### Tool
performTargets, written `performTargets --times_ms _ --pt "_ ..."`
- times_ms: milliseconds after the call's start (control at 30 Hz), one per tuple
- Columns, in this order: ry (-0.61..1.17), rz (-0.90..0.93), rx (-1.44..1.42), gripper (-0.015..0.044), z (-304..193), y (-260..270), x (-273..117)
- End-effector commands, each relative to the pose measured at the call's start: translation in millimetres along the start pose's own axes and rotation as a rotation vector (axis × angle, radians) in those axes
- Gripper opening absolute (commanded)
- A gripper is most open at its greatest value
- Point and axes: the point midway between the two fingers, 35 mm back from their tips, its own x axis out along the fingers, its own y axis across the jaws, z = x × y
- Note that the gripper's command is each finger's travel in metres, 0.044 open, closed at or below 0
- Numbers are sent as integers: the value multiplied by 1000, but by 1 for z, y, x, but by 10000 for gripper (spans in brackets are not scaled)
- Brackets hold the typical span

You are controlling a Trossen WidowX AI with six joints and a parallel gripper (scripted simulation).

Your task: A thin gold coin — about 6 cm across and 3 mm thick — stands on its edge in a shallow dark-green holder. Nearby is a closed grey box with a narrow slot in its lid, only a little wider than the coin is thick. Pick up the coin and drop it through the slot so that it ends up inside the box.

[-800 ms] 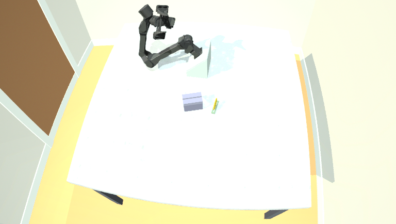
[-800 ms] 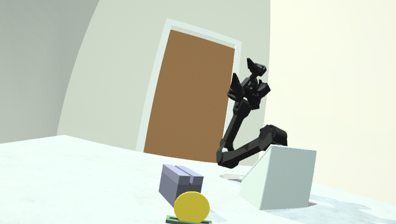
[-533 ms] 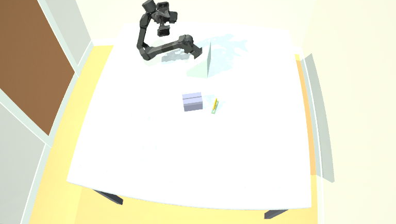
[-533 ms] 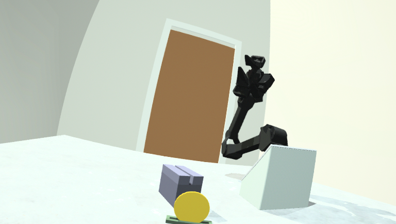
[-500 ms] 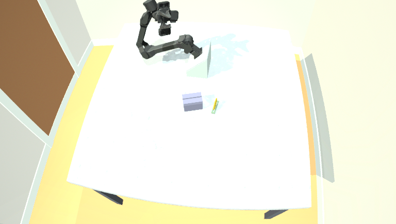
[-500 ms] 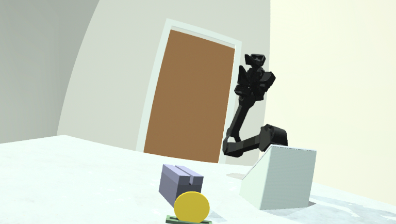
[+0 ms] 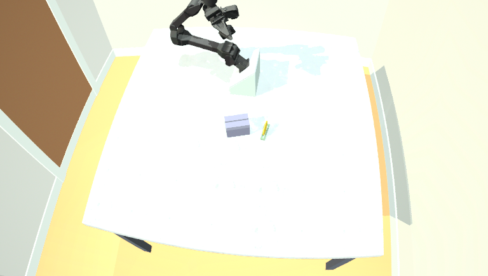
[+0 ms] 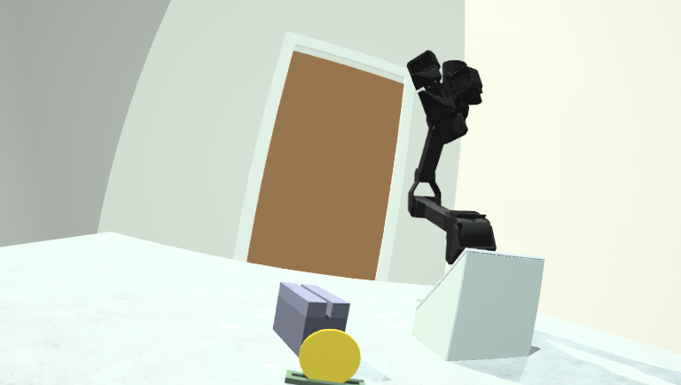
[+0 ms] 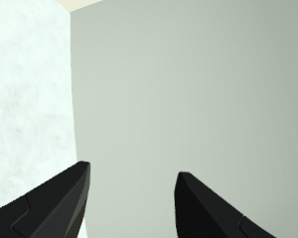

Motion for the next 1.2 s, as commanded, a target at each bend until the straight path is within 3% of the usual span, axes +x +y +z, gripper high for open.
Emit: performTargets --times_ms 0,367,600,833,1067,1167 --pt "185 221 381 161 12 18 66" --pt "492 395 817 161 10 58 144" --pt "781 451 1121 161 -3 100 195" --pt "1126 422 1399 161 -23 152 238" --pt "1507 305 1618 161 -37 220 254" --pt "1542 289 1634 161 -38 226 255"
